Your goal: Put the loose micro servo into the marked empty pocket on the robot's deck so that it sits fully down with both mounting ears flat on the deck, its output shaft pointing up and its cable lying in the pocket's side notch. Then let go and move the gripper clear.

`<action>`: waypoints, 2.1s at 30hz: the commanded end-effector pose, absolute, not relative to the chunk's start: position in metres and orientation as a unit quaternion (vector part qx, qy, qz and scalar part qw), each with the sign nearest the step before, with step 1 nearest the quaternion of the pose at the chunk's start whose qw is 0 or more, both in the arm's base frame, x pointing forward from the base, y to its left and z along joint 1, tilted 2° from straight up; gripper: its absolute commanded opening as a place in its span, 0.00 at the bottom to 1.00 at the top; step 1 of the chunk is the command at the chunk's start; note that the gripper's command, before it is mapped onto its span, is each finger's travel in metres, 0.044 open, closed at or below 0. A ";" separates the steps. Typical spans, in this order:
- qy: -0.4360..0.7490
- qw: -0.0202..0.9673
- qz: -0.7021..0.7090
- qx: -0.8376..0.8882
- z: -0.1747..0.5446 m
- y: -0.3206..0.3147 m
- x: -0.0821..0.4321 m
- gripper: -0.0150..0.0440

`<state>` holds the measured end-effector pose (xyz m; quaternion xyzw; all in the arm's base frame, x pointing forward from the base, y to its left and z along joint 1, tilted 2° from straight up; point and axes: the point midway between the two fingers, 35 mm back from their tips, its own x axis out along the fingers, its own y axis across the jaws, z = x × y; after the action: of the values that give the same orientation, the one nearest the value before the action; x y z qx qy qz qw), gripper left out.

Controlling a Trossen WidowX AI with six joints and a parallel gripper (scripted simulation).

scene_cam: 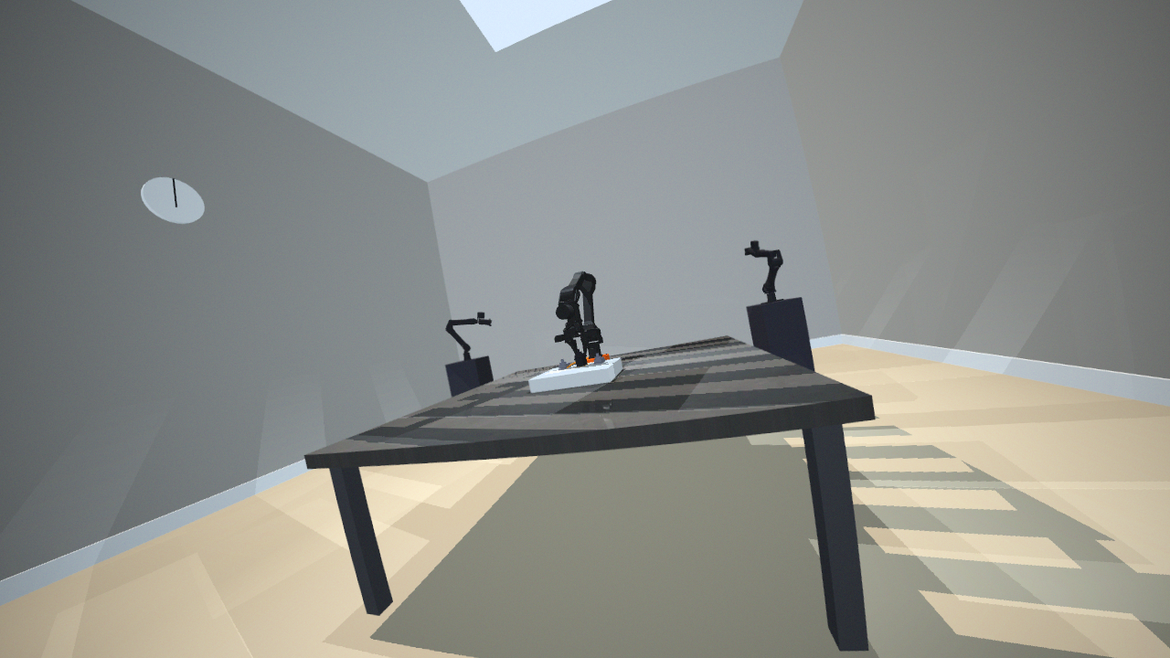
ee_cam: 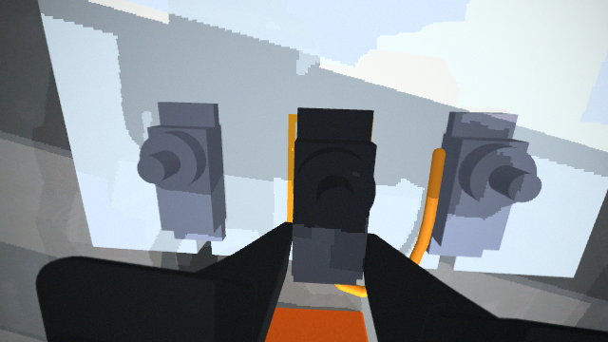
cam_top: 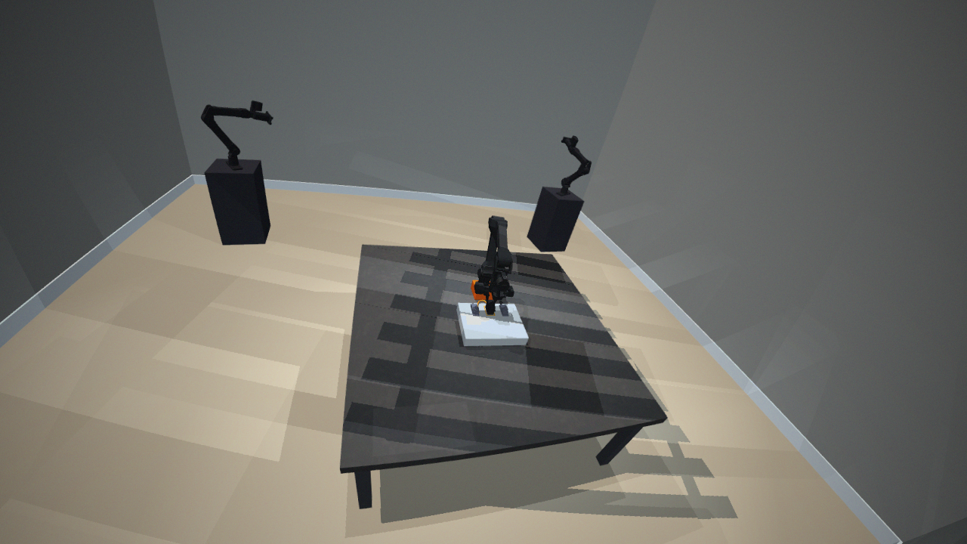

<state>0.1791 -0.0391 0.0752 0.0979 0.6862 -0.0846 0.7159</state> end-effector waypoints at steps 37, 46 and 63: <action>0.685 0.717 -0.084 0.099 0.044 -0.038 0.179 0.43; 0.685 0.717 -0.084 0.099 0.062 -0.039 0.179 0.57; 0.682 0.720 -0.086 0.099 0.122 -0.051 0.236 1.00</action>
<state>0.2137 -0.0468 0.1064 0.0977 0.6830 -0.0844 0.7189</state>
